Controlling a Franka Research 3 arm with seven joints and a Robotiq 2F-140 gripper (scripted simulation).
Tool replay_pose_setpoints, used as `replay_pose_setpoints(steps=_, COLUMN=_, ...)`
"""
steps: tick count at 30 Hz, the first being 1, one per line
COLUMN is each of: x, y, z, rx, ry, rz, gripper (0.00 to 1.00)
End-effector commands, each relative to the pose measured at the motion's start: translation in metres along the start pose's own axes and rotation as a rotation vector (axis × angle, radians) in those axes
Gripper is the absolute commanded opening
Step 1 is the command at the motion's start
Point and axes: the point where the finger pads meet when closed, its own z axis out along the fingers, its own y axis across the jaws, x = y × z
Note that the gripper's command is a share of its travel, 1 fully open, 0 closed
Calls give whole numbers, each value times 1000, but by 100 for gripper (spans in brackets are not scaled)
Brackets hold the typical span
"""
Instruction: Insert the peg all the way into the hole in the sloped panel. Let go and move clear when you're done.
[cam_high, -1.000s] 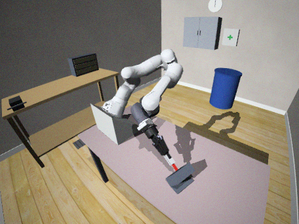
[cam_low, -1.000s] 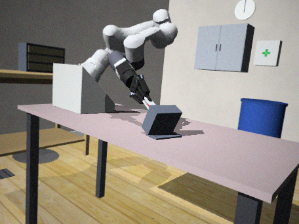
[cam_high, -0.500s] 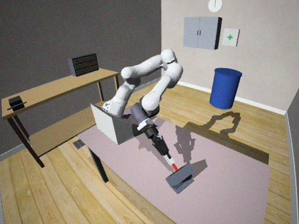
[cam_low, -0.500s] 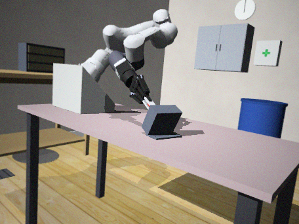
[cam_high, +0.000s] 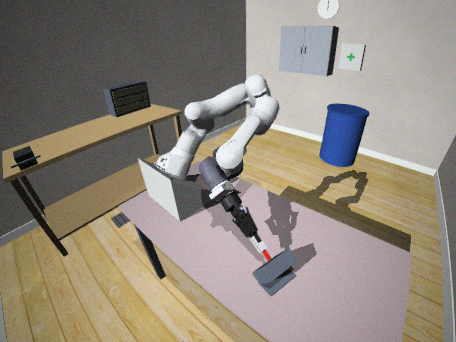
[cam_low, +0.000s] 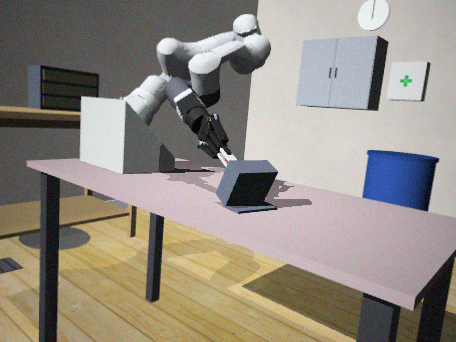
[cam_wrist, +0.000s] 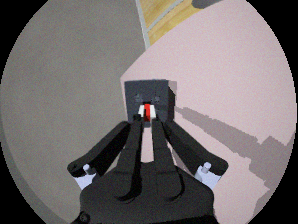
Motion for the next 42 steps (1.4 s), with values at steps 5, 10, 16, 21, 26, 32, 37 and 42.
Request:
replay_pose_setpoints(steps=5, x=0, y=1, z=0, rx=73, ry=39, rz=7, gripper=0)
replay_pose_setpoints(steps=10, x=0, y=1, z=0, rx=73, ry=39, rz=7, gripper=0)
replay_pose_setpoints(steps=16, x=0, y=0, z=0, rx=73, ry=39, rz=7, gripper=0)
replay_pose_setpoints(steps=21, x=0, y=0, z=1, rx=73, ry=39, rz=7, gripper=0)
replay_pose_setpoints(steps=26, x=1, y=0, z=6, rx=73, ry=39, rz=7, gripper=0)
replay_pose_setpoints(steps=32, x=1, y=0, z=12, rx=73, ry=39, rz=7, gripper=0)
replay_pose_setpoints(steps=37, x=-1, y=-1, z=12, rx=0, ry=-3, rz=-5, gripper=0)
replay_pose_setpoints(steps=42, x=-1, y=-2, z=9, rx=24, ry=10, rz=-1, gripper=0)
